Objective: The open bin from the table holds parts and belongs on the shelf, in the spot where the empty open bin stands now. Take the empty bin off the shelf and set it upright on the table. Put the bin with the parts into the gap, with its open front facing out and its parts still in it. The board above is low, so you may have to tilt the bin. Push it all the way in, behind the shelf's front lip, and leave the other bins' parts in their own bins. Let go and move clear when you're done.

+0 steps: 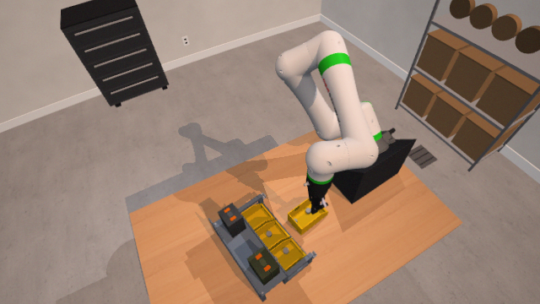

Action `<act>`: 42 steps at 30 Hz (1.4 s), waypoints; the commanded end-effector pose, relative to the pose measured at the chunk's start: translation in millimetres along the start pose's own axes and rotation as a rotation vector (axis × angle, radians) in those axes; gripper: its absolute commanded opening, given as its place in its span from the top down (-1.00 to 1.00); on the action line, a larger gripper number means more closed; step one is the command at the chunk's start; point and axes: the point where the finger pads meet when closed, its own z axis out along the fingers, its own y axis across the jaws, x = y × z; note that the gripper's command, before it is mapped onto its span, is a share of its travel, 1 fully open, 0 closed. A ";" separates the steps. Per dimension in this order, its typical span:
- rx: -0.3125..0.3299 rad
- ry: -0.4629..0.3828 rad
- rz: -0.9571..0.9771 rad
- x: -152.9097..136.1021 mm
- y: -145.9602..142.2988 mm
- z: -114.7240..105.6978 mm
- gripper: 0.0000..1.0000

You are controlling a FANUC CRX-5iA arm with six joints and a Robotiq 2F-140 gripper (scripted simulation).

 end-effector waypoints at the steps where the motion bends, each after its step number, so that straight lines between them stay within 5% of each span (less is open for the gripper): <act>1: -0.002 -0.004 0.196 -8.0 -3.3 -0.6 0.80; 23: -0.015 0.022 1.197 -70.2 -43.6 4.4 0.80; 42: -0.011 0.069 2.231 -133.8 -106.8 16.9 0.80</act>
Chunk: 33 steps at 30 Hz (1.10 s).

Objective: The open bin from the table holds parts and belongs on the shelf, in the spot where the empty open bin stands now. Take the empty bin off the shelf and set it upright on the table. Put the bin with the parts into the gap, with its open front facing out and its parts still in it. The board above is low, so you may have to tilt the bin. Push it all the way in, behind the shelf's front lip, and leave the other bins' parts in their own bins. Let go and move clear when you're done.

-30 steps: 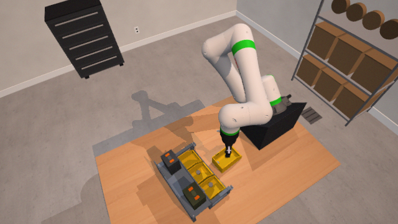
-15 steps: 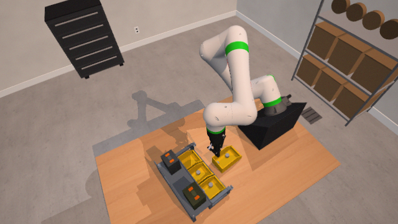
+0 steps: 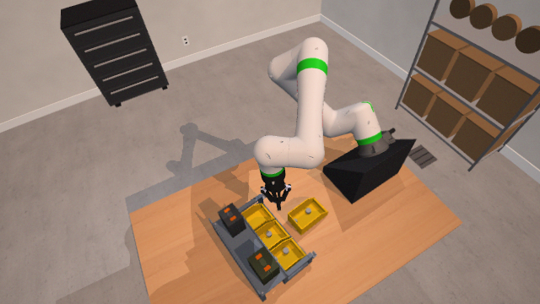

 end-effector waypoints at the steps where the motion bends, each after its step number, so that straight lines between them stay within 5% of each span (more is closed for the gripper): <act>1: -0.012 0.005 0.279 -6.4 16.8 1.1 0.80; 27: 0.015 0.029 1.532 -28.6 54.8 6.4 0.80; 28: 0.015 0.029 1.579 -28.6 54.8 6.4 -0.23; 33: 0.013 0.030 1.812 -28.6 54.8 6.4 -0.23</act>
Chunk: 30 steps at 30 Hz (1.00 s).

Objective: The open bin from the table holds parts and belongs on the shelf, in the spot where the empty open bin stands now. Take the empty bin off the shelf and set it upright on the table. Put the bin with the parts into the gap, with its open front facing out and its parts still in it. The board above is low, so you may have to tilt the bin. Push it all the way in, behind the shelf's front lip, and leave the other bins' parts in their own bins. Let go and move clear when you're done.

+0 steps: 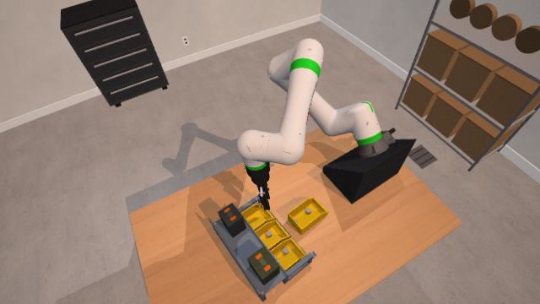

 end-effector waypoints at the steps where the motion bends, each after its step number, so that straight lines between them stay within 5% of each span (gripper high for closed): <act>1: -0.011 0.032 0.277 0.3 -0.3 -0.8 -0.23; 17: -0.039 0.106 0.945 0.3 -0.3 -0.8 -0.23; 30: -0.039 0.106 0.945 0.3 -0.3 -0.8 -0.23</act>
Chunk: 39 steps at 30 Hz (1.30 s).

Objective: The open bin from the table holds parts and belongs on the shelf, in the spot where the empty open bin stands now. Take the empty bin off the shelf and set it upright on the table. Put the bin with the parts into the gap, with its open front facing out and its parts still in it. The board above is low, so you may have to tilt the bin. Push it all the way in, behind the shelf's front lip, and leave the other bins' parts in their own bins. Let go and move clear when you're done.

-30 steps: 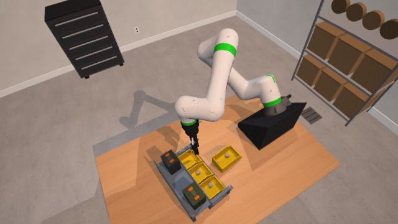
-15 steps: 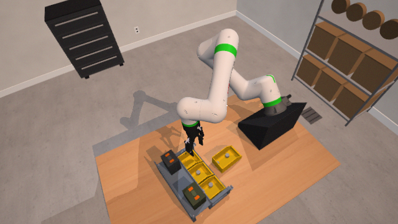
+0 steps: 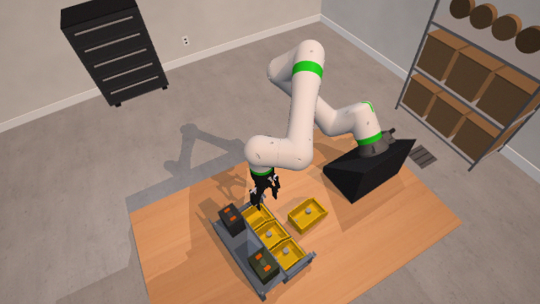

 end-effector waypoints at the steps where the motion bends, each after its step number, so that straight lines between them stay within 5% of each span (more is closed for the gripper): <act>1: 0.002 0.000 0.000 -0.1 -0.6 -0.9 -0.23; 20: 0.002 -0.001 0.000 -0.2 -0.7 10.0 -0.23; 39: 0.002 -0.001 0.000 -0.4 -1.0 43.6 -0.23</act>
